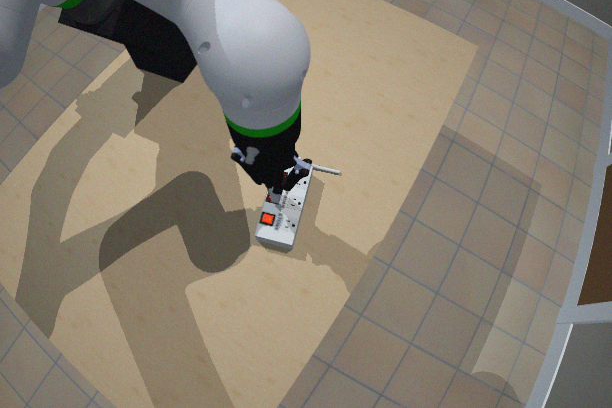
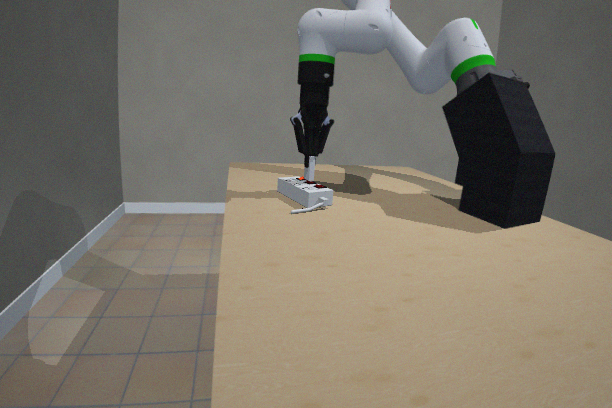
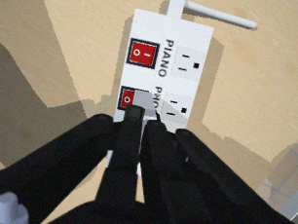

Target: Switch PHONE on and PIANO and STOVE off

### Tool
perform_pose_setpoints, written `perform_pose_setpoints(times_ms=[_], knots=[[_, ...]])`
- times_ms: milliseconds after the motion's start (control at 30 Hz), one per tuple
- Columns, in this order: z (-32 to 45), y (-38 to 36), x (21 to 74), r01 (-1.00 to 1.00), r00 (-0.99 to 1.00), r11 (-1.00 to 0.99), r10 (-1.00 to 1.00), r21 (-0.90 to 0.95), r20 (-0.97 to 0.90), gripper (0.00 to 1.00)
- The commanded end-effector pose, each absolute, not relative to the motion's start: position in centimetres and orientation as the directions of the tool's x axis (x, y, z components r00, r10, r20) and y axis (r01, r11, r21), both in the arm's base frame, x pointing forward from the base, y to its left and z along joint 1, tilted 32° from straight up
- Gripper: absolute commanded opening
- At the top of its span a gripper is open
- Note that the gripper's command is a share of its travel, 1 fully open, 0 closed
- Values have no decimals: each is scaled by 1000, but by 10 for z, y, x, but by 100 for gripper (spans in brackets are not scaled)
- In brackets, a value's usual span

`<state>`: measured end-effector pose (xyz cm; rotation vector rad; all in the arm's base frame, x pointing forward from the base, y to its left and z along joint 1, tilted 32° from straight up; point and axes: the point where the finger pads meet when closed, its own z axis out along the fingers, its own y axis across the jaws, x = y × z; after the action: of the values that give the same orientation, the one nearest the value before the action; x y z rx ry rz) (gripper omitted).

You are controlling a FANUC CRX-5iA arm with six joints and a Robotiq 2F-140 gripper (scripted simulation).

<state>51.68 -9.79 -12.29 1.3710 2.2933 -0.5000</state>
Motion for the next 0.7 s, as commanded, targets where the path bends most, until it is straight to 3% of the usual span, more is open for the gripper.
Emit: perform_pose_setpoints(times_ms=[0, 667], knots=[[-124, -98, 517, 889, -425, 449, 738, -89, -524, 0], [-129, -102, 518, 889, -425, 449, 738, -89, -524, 0]])
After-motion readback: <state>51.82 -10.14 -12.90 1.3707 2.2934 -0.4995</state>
